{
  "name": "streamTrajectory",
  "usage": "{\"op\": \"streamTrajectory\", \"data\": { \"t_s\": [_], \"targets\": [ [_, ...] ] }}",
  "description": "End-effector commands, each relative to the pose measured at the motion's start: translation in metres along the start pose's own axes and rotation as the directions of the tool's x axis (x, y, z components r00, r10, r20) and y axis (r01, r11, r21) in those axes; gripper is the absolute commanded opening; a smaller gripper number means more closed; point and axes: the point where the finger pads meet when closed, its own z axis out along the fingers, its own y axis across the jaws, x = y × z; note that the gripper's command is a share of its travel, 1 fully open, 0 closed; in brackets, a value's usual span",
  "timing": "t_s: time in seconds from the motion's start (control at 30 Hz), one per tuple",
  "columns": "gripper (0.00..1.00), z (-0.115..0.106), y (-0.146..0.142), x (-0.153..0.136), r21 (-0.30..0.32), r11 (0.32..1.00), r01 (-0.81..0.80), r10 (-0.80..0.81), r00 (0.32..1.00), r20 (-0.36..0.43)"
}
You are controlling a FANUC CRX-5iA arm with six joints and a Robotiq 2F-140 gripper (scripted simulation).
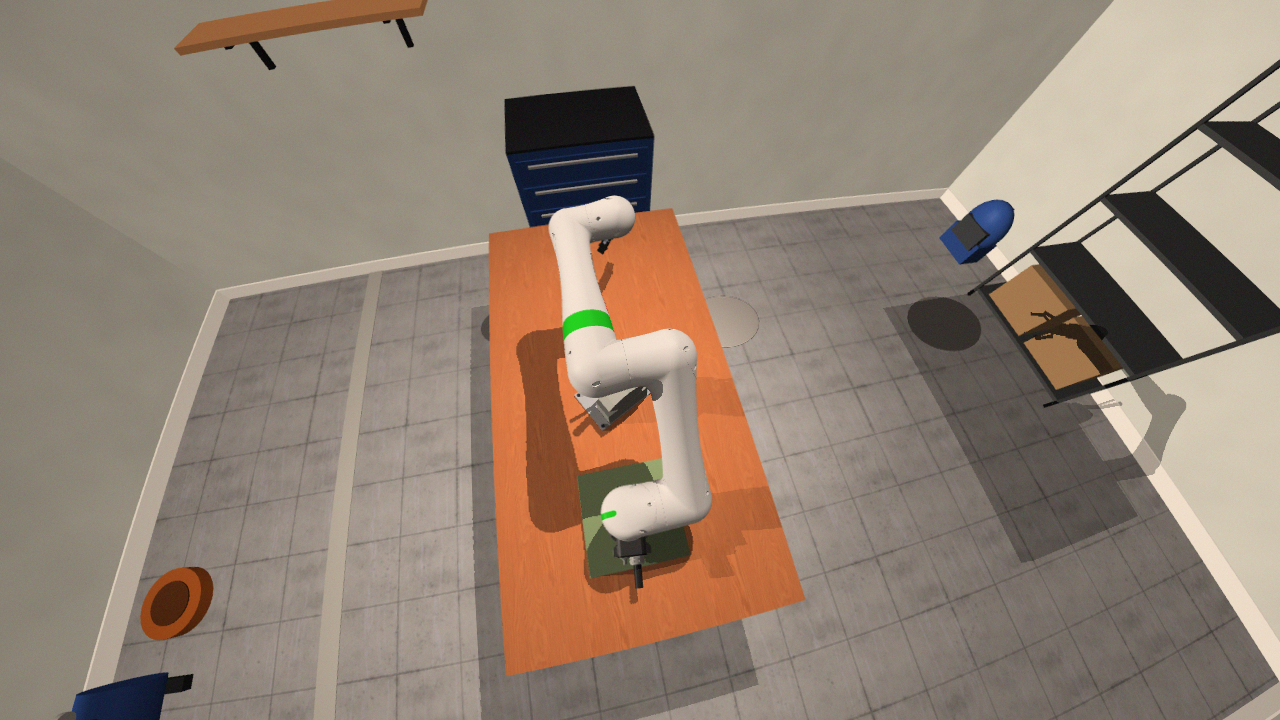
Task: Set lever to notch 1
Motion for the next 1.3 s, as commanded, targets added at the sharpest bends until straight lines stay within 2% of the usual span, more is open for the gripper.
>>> {"op": "streamTrajectory", "data": {
  "t_s": [0.0,0.57,0.63,0.7,0.77,0.8,0.83,0.87,0.9,0.93,1.03,1.1,1.13,1.17,1.2,1.27],
  "targets": [
    [1.00,0.000,0.000,0.000,0.001,1.000,0.000,0.000,1.000,0.000],
    [1.00,-0.001,0.000,0.000,0.000,1.000,0.001,-0.001,1.000,0.000],
    [1.00,-0.008,0.005,-0.002,-0.012,1.000,0.020,-0.020,1.000,-0.005],
    [1.00,-0.033,0.022,-0.006,-0.049,0.996,0.080,-0.081,0.997,-0.018],
    [1.00,-0.074,0.049,-0.009,-0.118,0.975,0.186,-0.191,0.981,-0.031],
    [1.00,-0.083,0.056,-0.008,-0.164,0.953,0.254,-0.262,0.965,-0.032],
    [1.00,-0.094,0.063,-0.009,-0.164,0.953,0.254,-0.262,0.965,-0.032],
    [1.00,-0.105,0.071,-0.007,-0.216,0.920,0.328,-0.341,0.940,-0.026],
    [1.00,-0.116,0.078,-0.007,-0.216,0.920,0.328,-0.341,0.940,-0.026],
    [1.00,-0.127,0.086,-0.005,-0.271,0.873,0.406,-0.424,0.905,-0.011],
    [1.00,-0.160,0.106,-0.004,-0.272,0.873,0.406,-0.425,0.905,-0.011],
    [1.00,-0.160,0.106,-0.004,-0.272,0.873,0.406,-0.425,0.905,-0.011],
    [1.00,-0.197,0.127,0.001,-0.327,0.812,0.483,-0.507,0.862,0.014],
    [1.00,-0.205,0.133,0.002,-0.327,0.812,0.483,-0.507,0.862,0.014],
    [1.00,-0.215,0.139,0.007,-0.379,0.739,0.557,-0.585,0.810,0.048],
    [1.00,-0.238,0.154,0.011,-0.379,0.739,0.557,-0.585,0.810,0.048]
  ]
}}
